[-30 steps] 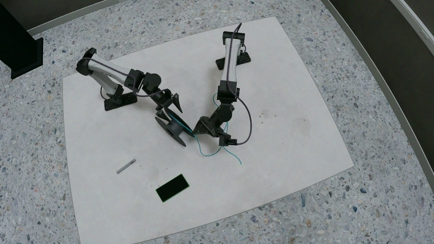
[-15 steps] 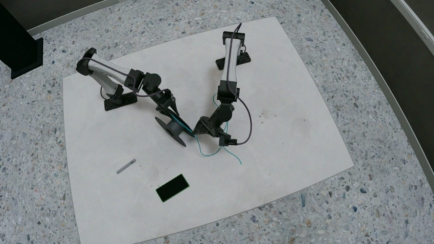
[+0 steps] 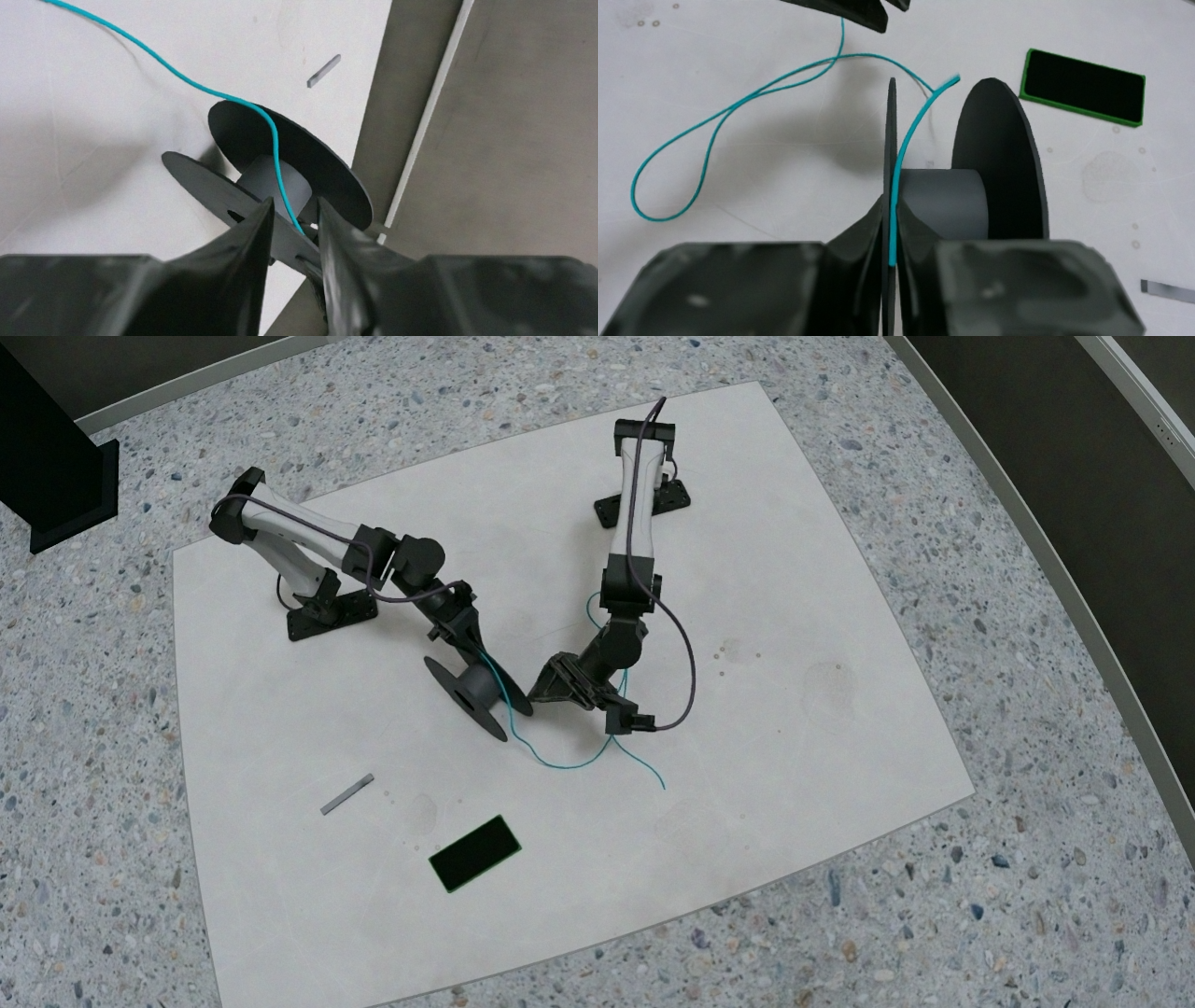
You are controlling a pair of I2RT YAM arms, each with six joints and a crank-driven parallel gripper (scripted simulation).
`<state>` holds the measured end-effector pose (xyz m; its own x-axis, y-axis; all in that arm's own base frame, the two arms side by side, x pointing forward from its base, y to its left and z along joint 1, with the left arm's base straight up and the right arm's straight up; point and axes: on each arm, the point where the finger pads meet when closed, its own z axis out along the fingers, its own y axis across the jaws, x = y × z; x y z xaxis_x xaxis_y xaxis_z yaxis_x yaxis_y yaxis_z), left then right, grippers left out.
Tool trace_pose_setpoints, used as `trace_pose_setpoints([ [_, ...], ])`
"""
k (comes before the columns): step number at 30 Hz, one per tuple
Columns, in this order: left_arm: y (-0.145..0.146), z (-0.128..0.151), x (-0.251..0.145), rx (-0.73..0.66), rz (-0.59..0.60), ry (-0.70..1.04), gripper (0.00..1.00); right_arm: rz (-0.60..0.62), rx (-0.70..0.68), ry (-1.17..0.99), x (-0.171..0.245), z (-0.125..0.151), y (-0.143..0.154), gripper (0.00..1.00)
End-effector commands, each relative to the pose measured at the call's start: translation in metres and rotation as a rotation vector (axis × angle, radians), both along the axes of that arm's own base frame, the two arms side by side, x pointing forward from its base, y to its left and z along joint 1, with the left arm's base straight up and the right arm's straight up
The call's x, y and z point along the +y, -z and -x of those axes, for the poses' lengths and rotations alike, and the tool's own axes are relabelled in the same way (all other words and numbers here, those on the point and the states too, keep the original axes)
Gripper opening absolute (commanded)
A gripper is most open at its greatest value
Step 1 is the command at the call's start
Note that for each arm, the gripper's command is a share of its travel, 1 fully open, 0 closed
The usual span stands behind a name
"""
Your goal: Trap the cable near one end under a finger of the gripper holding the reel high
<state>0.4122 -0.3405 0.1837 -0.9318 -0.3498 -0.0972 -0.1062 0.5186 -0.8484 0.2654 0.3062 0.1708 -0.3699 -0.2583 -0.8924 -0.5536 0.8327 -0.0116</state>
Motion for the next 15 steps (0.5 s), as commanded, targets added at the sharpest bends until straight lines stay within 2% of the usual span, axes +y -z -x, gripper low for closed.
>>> trace_pose_setpoints([
  [1,-0.035,0.009,0.017,-0.053,0.026,0.003,0.39,-0.042,-0.039,0.002,0.003,-0.004,-0.04,0.0],
  [3,-0.039,0.012,0.025,-0.053,0.026,0.003,0.63,-0.042,-0.039,0.002,0.003,-0.003,-0.057,0.0],
  [4,-0.042,0.015,0.031,-0.053,0.026,0.003,0.69,-0.042,-0.039,0.002,0.002,-0.003,-0.066,0.0],
  [8,-0.059,0.029,0.059,-0.053,0.026,0.003,0.69,-0.031,-0.032,0.002,0.003,-0.003,-0.091,0.0],
  [13,-0.108,0.048,0.11,-0.096,0.035,0.002,0.69,-0.021,-0.025,0.003,0.004,-0.004,-0.132,0.0],
  [15,-0.11,0.052,0.119,-0.087,0.032,0.002,0.69,-0.02,-0.025,0.003,0.004,-0.004,-0.141,0.0],
])
